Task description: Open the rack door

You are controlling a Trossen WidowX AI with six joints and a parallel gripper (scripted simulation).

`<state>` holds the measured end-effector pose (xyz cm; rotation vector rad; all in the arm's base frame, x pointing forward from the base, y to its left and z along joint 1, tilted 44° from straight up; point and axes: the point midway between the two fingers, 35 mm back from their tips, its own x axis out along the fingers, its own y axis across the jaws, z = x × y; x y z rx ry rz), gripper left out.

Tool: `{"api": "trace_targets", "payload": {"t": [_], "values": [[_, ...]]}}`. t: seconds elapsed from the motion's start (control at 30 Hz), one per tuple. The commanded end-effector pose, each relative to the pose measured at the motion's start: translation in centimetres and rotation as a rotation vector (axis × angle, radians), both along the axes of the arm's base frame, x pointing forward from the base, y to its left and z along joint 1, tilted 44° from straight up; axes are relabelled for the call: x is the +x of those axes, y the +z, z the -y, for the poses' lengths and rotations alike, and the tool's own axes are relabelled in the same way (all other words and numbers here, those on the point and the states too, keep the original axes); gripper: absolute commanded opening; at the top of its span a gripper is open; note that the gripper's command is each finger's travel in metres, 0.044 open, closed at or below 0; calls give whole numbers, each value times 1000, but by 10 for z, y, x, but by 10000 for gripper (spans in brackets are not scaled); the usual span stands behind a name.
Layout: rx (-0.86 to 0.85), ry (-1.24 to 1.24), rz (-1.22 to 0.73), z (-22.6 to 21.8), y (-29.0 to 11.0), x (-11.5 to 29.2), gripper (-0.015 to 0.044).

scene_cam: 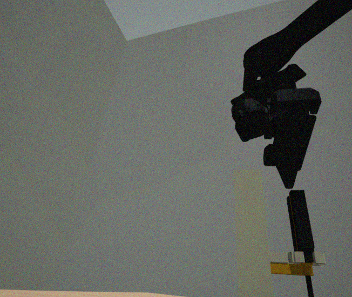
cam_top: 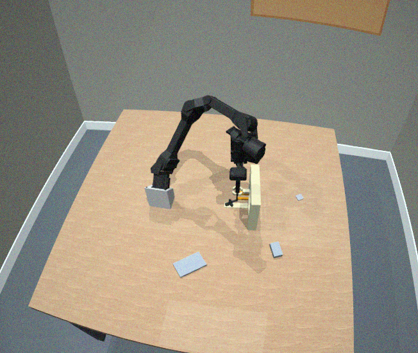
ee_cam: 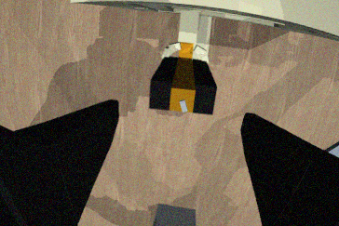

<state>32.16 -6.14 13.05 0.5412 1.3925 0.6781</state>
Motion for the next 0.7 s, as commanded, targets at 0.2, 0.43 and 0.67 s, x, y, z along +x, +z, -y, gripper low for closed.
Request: {"api": "trace_targets", "payload": {"t": [0.2, 0.43, 0.67], "values": [[-4, 6, -6, -11, -11, 2, 295], [-11, 8, -12, -19, -19, 3, 295], [-18, 12, -16, -27, -27, 3, 295]]}}
